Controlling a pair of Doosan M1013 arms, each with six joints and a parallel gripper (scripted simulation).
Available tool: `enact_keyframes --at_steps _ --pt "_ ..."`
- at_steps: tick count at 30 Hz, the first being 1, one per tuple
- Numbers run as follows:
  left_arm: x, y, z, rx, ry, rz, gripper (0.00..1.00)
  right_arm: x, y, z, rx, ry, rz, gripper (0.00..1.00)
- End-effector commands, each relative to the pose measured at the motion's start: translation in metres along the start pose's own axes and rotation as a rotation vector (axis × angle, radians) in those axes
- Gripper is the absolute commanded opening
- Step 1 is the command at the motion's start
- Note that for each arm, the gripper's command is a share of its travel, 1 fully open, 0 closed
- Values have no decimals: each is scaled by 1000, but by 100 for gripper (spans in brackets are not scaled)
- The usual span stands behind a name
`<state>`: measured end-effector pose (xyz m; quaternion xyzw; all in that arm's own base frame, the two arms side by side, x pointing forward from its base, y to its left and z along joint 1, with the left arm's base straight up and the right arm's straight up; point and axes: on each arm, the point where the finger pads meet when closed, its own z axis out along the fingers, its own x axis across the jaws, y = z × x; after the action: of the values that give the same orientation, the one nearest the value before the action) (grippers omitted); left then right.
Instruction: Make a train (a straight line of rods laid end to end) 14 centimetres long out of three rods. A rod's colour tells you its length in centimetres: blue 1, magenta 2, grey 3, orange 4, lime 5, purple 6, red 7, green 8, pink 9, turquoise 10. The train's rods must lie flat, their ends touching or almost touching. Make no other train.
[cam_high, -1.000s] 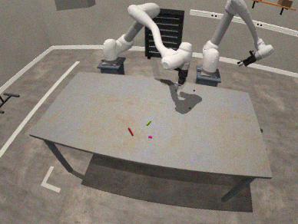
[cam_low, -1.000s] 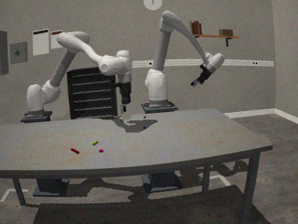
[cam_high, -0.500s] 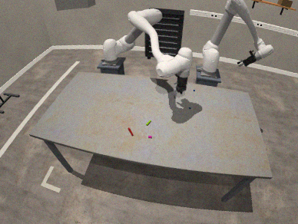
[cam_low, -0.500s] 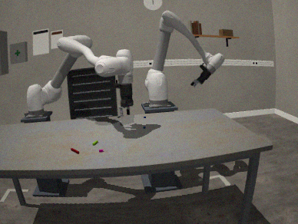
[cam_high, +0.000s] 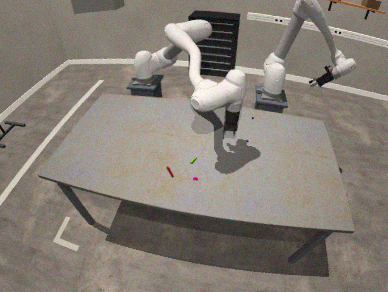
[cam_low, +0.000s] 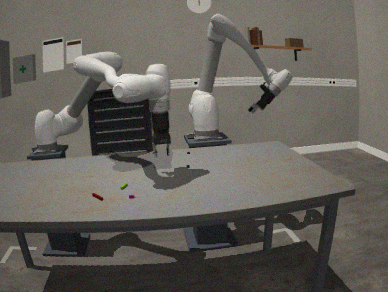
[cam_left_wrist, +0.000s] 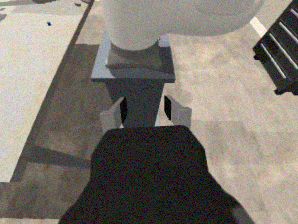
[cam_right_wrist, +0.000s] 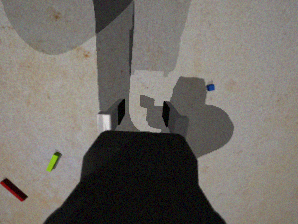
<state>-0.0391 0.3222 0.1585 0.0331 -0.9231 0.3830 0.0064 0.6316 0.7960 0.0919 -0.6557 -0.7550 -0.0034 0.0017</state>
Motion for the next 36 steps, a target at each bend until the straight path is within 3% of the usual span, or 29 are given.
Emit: enact_keyframes --at_steps 1,12,14,15,29,31,36 --pt "0 0 0 -1 0 0 100 -9 32 -2 1 -6 168 100" --pt "0 0 0 -1 0 0 100 -46 116 -2 -1 -6 612 100" --pt "0 0 0 -1 0 0 100 -46 116 -2 -1 -6 612 100" --pt "0 0 0 -1 0 0 100 -58 137 -2 -1 -6 728 100" --pt "0 0 0 -1 0 0 100 -125 230 0 -3 -6 1261 100" --pt "0 0 0 -1 0 0 100 -125 230 0 -3 -6 1261 100" --pt "0 0 0 -1 0 0 100 -161 268 2 -4 -6 1497 100"
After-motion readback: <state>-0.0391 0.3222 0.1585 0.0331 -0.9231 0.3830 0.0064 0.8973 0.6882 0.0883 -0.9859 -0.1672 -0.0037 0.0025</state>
